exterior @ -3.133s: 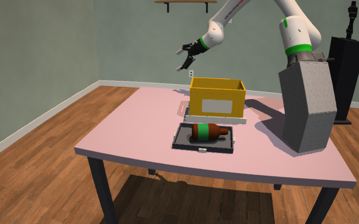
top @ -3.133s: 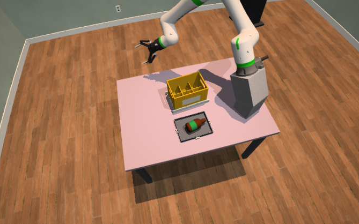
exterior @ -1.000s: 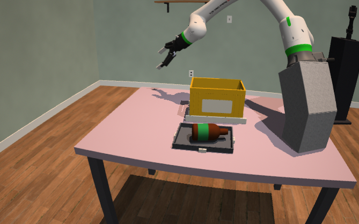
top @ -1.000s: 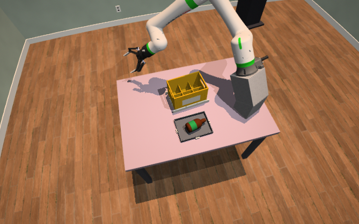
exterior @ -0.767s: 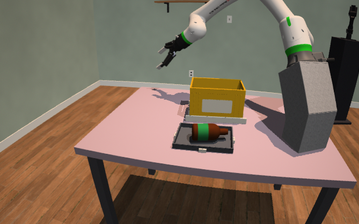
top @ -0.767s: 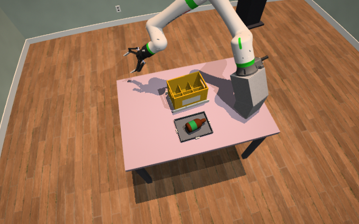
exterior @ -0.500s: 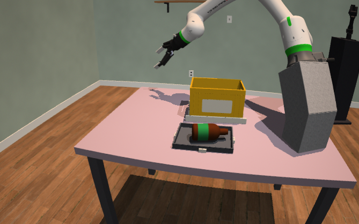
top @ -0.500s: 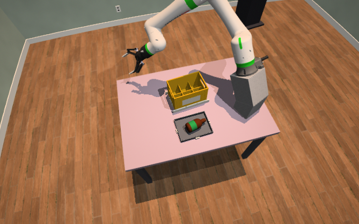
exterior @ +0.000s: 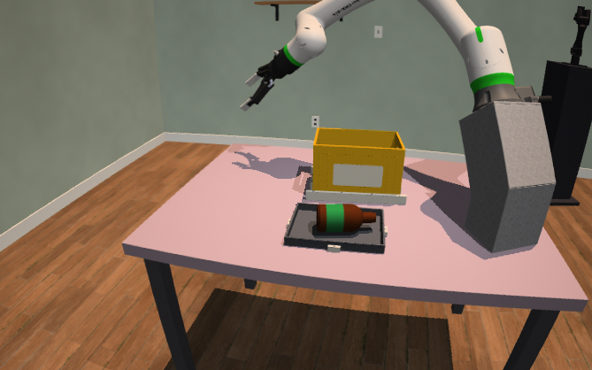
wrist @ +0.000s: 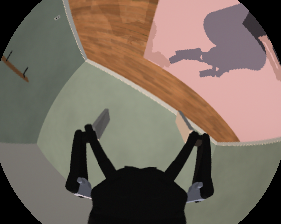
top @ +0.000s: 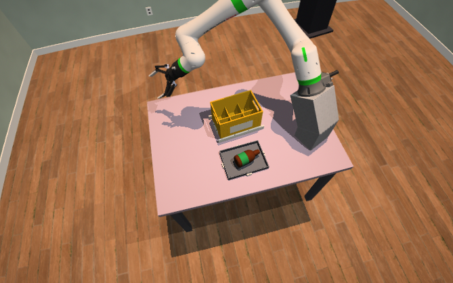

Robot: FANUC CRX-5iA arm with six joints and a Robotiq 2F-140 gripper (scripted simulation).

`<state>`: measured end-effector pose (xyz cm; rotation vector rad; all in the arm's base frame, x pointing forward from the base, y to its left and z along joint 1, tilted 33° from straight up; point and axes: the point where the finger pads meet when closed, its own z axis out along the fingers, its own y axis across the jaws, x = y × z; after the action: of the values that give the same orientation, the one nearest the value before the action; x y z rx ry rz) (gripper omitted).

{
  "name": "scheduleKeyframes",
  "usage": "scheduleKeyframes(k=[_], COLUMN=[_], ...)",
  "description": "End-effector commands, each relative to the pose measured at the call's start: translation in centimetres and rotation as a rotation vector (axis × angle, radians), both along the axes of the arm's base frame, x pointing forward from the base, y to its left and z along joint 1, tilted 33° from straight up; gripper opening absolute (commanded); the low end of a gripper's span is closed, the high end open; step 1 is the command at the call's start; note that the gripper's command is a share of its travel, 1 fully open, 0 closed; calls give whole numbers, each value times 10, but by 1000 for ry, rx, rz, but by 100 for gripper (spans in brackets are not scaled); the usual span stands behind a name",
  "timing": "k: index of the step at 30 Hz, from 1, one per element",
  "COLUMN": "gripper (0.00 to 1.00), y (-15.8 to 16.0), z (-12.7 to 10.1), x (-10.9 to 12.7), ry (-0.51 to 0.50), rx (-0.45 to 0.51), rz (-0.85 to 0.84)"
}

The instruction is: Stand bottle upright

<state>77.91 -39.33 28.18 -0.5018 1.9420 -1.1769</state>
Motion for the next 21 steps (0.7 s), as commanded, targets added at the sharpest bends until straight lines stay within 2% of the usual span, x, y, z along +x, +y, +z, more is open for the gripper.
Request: scheduleKeyframes(k=[1,2,3,5,8,9,11,14,16,17,18,21], gripper=[100,100,100,100,100,100,100,100,100,100,100,100], y=[30,30,48,48,85,85,120,123,161,161,179,202], z=[0,0,-1,-1,-1,-1,-1,-1,-16,-16,-26,-39], x=[18,18,27,27,43,43,57,58,67,67,70,72], ry=[-19,-19,-25,-25,-36,-36,-48,-48,-61,-61,-65,-69], rx=[16,16,31,31,58,58,83,85,160,160,200,252], rz=[-5,-5,-5,-5,-4,-4,-4,-4,-34,-34,-54,-81])
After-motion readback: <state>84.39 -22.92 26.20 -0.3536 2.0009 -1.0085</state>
